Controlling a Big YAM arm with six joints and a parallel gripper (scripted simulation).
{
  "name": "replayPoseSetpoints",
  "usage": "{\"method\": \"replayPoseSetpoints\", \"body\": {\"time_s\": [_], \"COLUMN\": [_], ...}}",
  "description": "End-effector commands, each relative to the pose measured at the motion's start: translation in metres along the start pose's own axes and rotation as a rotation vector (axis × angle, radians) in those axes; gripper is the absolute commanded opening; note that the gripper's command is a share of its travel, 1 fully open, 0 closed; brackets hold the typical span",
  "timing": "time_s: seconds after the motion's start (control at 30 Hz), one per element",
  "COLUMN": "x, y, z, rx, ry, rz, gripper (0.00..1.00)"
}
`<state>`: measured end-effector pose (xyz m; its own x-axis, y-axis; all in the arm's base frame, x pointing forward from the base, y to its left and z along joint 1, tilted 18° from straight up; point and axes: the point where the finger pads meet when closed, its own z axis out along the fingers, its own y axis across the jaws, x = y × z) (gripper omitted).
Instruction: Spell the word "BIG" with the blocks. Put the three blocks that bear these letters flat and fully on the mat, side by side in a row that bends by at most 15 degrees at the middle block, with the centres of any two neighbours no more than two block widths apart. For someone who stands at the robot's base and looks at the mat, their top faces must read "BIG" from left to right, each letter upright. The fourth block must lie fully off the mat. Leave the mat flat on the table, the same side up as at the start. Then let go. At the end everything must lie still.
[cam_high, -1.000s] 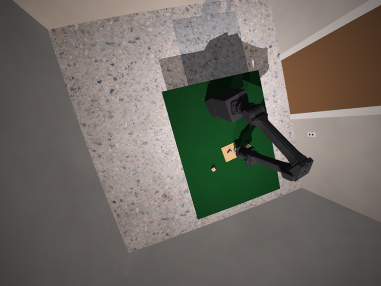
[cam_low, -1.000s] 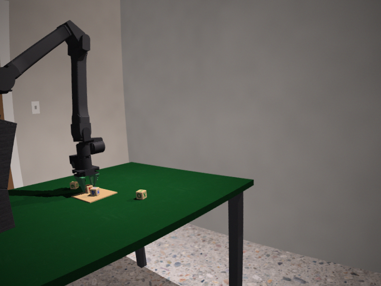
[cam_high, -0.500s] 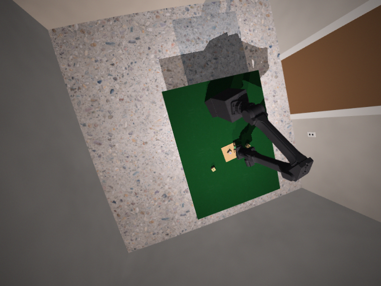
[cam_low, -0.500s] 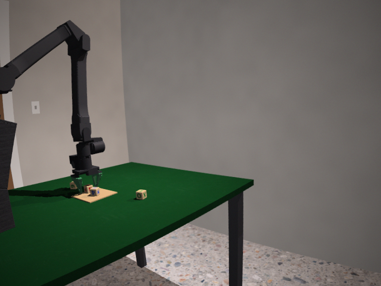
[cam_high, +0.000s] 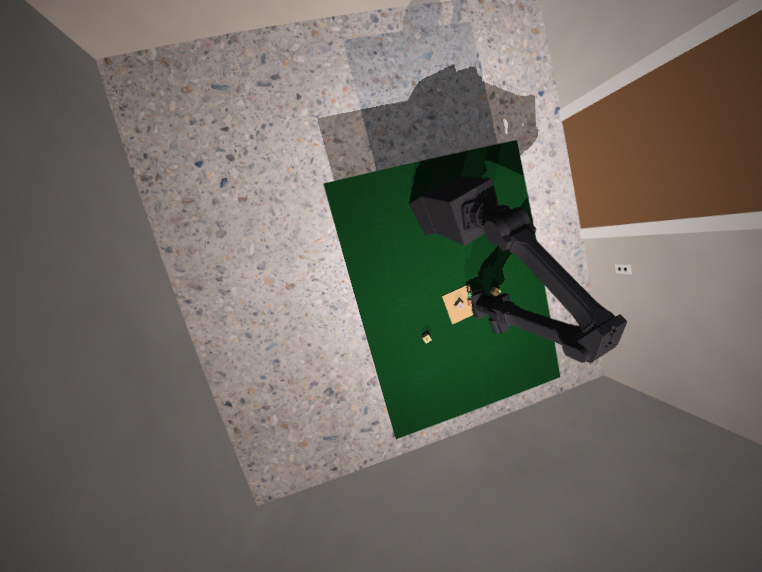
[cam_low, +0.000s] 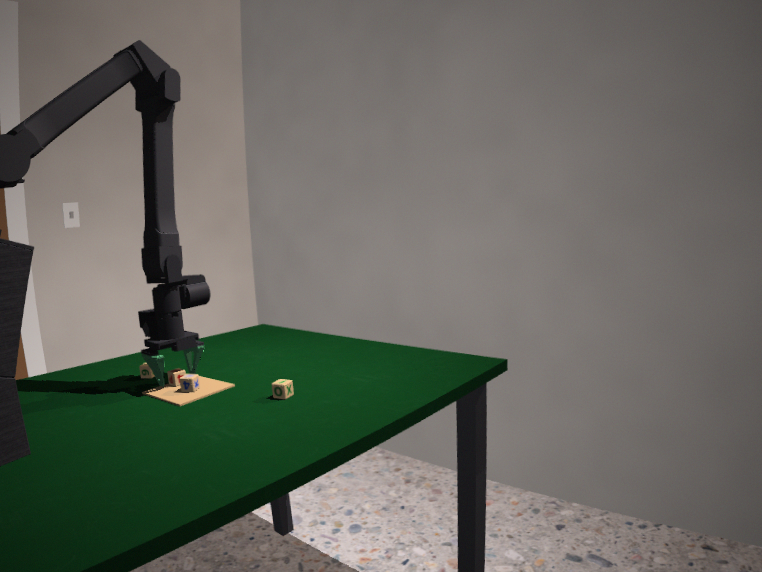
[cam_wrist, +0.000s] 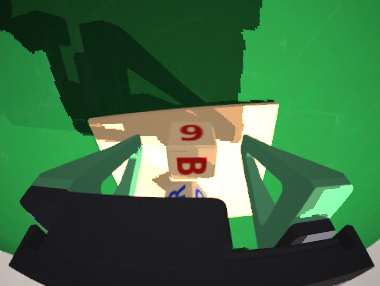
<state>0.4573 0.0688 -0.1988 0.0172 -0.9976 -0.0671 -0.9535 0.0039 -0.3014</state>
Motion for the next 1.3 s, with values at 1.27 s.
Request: {"method": "replayPoseSetpoints", "body": {"time_s": [1.27], "x": [-0.001], "y": [-0.004], "z": [-0.049], "rx": [0.007], "ry": [-0.005], "rz": [-0.004], "gripper": [0.79]}}
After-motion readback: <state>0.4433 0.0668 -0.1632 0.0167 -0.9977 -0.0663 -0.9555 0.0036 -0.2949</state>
